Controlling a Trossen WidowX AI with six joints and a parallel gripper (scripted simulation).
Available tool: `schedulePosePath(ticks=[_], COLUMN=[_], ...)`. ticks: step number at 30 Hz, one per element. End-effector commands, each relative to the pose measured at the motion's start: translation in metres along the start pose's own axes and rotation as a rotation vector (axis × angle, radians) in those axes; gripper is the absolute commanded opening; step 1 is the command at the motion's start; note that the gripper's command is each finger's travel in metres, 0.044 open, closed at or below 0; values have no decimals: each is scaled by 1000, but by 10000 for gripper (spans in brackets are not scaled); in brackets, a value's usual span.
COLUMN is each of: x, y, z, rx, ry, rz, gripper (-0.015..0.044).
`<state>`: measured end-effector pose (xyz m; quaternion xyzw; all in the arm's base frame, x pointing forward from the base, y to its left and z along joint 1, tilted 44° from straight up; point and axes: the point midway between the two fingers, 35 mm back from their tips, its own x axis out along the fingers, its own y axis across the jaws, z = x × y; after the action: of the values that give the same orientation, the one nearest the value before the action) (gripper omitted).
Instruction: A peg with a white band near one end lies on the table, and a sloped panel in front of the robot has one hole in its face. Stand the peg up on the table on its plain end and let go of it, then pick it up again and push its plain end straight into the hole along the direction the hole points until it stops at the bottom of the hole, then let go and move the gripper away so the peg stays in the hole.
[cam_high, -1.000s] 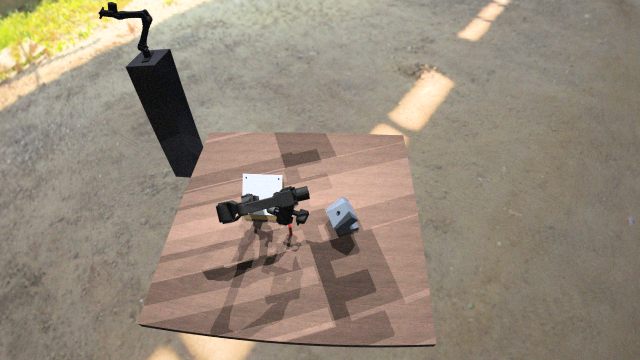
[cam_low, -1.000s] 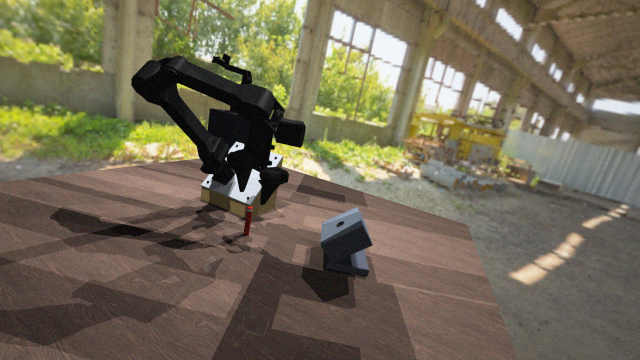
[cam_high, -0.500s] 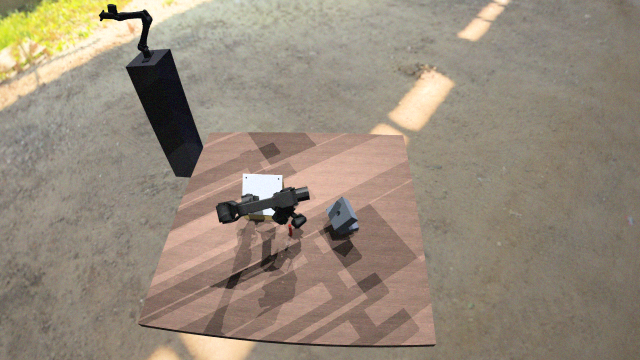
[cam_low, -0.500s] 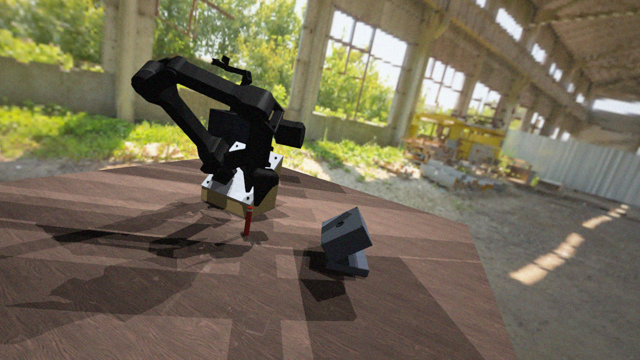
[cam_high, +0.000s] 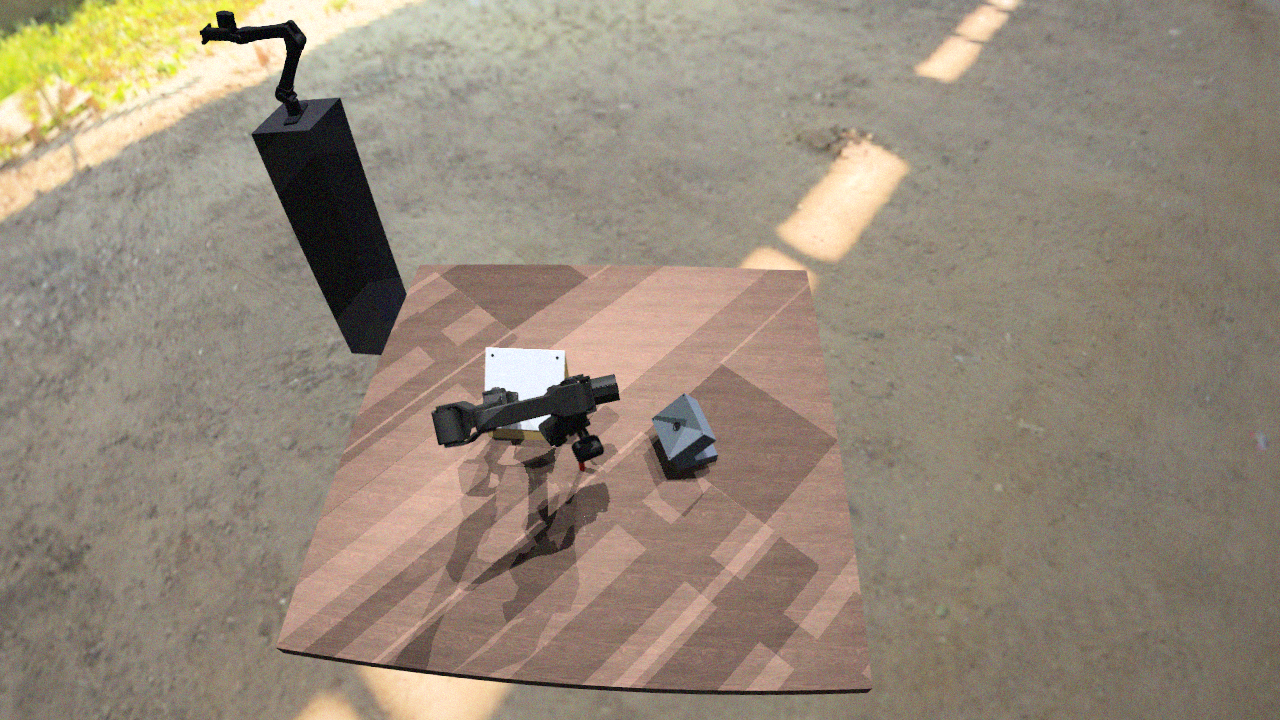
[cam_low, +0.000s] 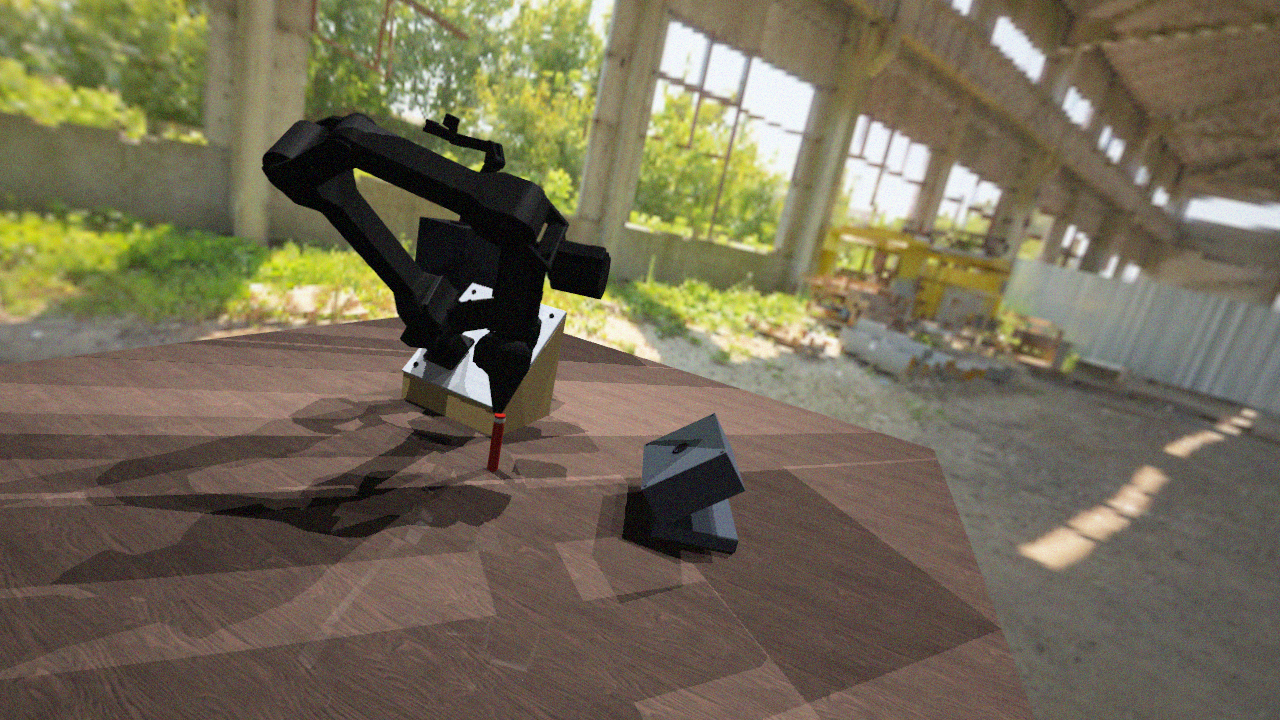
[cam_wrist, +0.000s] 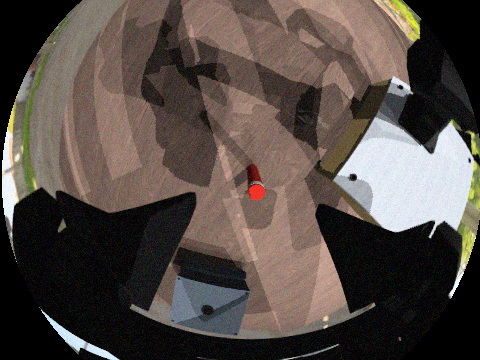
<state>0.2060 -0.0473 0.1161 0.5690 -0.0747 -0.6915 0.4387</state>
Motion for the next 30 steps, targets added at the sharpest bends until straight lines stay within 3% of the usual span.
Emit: schedulePosePath(ticks=[1,30], x=[1,33], y=[0,1], z=[0,-2], rx=[113,150], ry=[0,3], rz=[3,0], gripper=[440,440])
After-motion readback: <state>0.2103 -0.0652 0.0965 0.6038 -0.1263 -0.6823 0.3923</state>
